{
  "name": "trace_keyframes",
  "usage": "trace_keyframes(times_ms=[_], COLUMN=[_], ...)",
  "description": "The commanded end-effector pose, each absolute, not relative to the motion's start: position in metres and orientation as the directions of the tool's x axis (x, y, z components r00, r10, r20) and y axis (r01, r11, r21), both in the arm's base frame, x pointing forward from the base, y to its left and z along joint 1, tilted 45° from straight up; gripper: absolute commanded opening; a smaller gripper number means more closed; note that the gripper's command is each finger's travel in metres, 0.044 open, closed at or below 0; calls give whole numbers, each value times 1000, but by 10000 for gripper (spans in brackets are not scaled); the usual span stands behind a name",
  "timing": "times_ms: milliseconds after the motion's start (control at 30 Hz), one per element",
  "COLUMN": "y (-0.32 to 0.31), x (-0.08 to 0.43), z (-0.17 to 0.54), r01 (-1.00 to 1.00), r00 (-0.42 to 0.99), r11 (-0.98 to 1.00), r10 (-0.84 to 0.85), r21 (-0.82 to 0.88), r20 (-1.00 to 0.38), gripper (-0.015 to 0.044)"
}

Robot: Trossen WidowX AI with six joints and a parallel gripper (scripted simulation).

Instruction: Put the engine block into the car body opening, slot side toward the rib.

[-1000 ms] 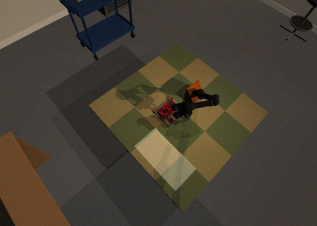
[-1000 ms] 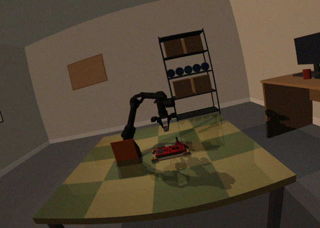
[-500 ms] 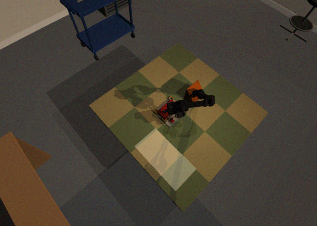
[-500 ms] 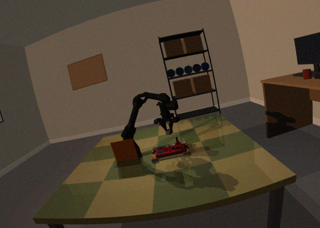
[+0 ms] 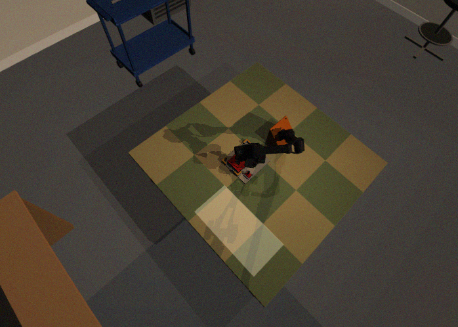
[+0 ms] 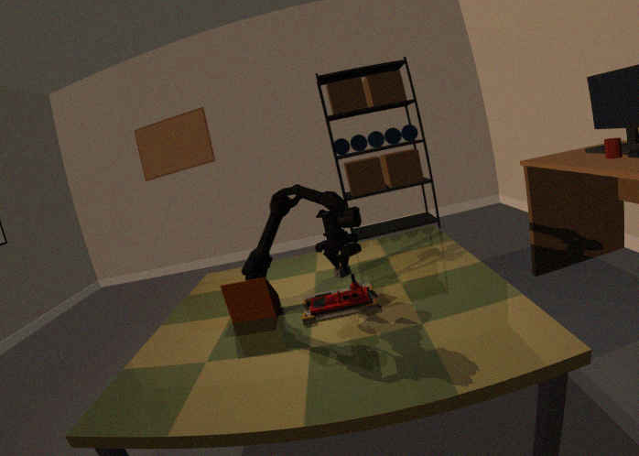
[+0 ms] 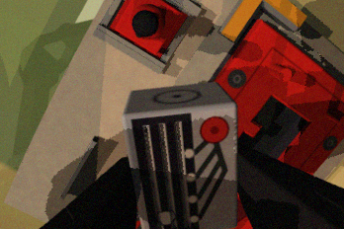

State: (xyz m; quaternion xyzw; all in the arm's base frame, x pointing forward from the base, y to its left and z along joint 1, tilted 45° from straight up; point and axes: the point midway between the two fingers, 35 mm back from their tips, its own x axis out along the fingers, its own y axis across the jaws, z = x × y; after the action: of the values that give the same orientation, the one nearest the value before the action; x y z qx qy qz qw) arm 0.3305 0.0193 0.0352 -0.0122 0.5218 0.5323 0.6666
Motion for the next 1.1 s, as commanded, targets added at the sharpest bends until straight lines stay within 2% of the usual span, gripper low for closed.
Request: trace_keyframes(times_ms=[0, 633, 767, 967, 1067], y=[12, -5, -6, -6, -6], x=[335, 346, 347, 347, 347], z=[22, -35, -39, -39, -39], r01=[-634, -183, -145, -103, -101], r00=[-104, -105, -105, -105, -105], r11=[505, 690, 698, 705, 705], r10=[695, 694, 694, 694, 694], r21=[586, 700, 701, 702, 702], r20=[-712, -712, -712, -712, -712], gripper=[0, 0, 0, 157, 159])
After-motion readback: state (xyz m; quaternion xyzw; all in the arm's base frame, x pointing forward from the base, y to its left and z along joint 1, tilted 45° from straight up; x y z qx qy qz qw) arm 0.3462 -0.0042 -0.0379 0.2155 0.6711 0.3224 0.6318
